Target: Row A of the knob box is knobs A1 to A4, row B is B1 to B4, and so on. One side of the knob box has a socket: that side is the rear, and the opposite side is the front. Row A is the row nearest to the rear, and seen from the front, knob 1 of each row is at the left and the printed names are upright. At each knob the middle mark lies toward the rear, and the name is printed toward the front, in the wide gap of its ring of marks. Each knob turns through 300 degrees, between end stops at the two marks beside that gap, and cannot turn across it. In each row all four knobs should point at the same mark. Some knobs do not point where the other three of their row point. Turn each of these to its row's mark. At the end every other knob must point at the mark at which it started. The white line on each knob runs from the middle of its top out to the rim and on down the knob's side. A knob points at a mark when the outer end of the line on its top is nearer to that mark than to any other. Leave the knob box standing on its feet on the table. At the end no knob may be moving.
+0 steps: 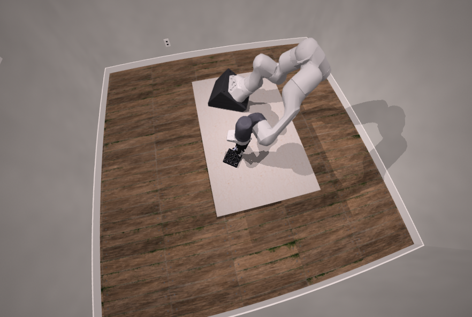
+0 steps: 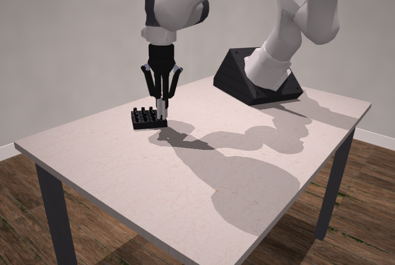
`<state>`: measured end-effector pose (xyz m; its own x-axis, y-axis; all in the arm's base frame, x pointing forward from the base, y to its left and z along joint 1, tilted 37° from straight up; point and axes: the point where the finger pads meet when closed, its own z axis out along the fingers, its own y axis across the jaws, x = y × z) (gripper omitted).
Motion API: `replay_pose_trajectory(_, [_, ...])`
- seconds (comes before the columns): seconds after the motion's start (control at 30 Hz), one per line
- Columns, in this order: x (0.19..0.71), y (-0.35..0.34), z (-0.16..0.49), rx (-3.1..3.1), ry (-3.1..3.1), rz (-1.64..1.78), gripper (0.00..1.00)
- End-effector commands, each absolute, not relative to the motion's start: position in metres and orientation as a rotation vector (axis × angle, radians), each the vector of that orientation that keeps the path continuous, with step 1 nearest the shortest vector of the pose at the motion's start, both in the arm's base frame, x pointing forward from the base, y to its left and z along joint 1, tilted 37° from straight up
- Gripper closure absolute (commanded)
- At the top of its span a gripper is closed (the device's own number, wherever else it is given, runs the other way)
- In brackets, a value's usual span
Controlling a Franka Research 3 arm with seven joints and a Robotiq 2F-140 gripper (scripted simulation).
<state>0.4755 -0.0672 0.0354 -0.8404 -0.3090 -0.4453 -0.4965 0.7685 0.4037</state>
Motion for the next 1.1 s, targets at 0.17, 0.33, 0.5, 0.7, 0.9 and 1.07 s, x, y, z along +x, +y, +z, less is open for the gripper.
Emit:
replay_pose_trajectory(0.17, [0.4765, -0.0676, 0.0350, -0.888, 2.479, 0.657, 0.95])
replay_pose_trajectory(0.33, [0.4765, -0.0676, 0.0350, -0.954, 2.444, 0.638, 0.95])
replay_pose_trajectory(0.5, [0.4765, -0.0676, 0.0350, -1.037, 2.398, 0.613, 0.95])
replay_pose_trajectory(0.7, [0.4765, -0.0676, 0.0350, -1.135, 2.339, 0.583, 0.95])
replay_pose_trajectory(0.9, [0.4765, -0.0676, 0.0350, -1.192, 2.302, 0.564, 0.95])
replay_pose_trajectory(1.07, [0.4765, -0.0676, 0.0350, -1.224, 2.280, 0.553, 0.95])
